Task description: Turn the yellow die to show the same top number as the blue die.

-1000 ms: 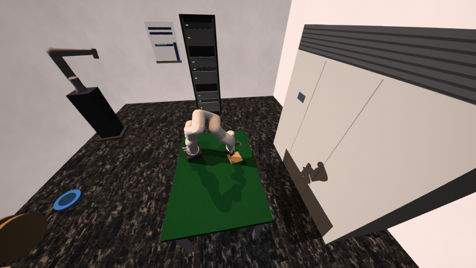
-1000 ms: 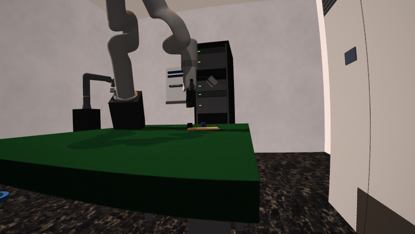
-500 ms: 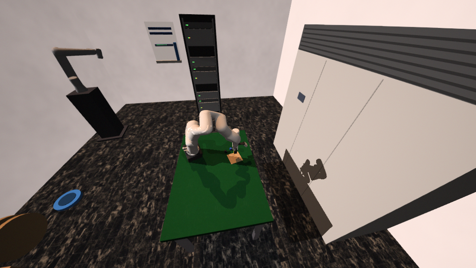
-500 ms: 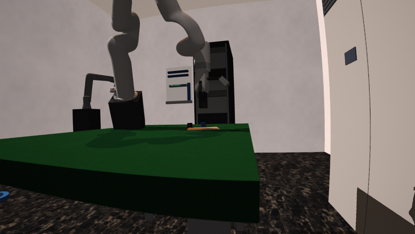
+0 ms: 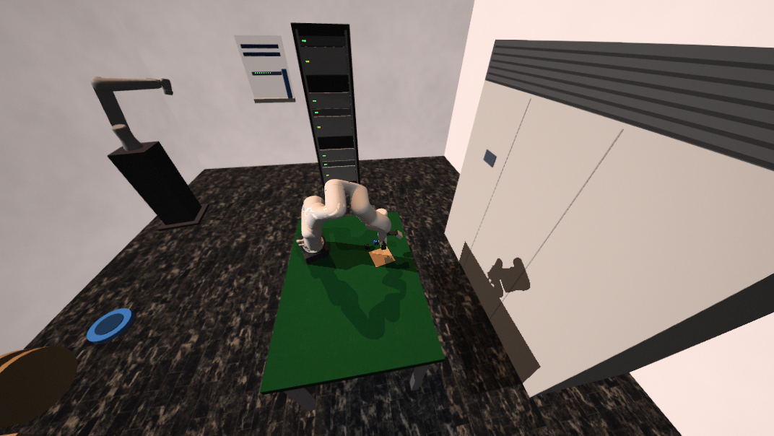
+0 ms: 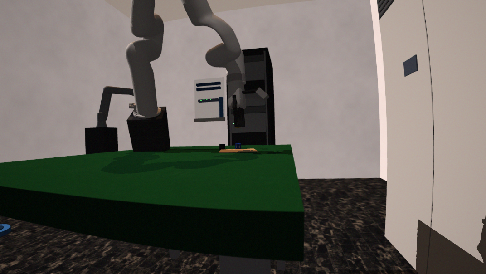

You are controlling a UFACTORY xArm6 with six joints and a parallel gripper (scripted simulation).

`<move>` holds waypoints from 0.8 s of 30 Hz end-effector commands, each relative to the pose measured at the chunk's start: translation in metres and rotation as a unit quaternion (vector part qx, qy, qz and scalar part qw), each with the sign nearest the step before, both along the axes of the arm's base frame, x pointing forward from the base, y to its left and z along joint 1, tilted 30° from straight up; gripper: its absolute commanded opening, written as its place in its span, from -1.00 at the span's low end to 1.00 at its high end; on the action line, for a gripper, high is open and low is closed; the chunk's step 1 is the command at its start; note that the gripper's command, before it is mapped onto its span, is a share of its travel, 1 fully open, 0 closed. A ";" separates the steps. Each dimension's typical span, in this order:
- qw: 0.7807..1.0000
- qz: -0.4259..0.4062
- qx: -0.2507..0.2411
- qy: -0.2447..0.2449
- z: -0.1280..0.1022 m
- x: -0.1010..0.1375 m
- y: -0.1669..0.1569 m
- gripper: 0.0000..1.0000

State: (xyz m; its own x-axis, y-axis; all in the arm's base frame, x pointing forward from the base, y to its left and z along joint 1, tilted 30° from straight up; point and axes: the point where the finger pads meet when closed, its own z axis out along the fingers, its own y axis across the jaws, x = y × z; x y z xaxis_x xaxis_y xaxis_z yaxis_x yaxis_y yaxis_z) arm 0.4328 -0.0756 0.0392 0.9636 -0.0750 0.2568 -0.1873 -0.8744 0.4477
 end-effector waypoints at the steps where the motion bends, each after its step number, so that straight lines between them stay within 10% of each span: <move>1: 0.999 0.021 -0.008 -0.041 0.001 0.000 0.001 -0.58; 24: 0.956 0.131 -0.056 -0.257 -0.002 -0.006 0.001 -0.58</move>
State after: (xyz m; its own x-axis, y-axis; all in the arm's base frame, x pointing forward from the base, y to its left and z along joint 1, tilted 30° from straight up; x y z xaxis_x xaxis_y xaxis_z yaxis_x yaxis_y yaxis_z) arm 0.4298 -0.0726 0.0388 0.7894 0.1502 0.5952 -0.1769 -0.8728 0.4548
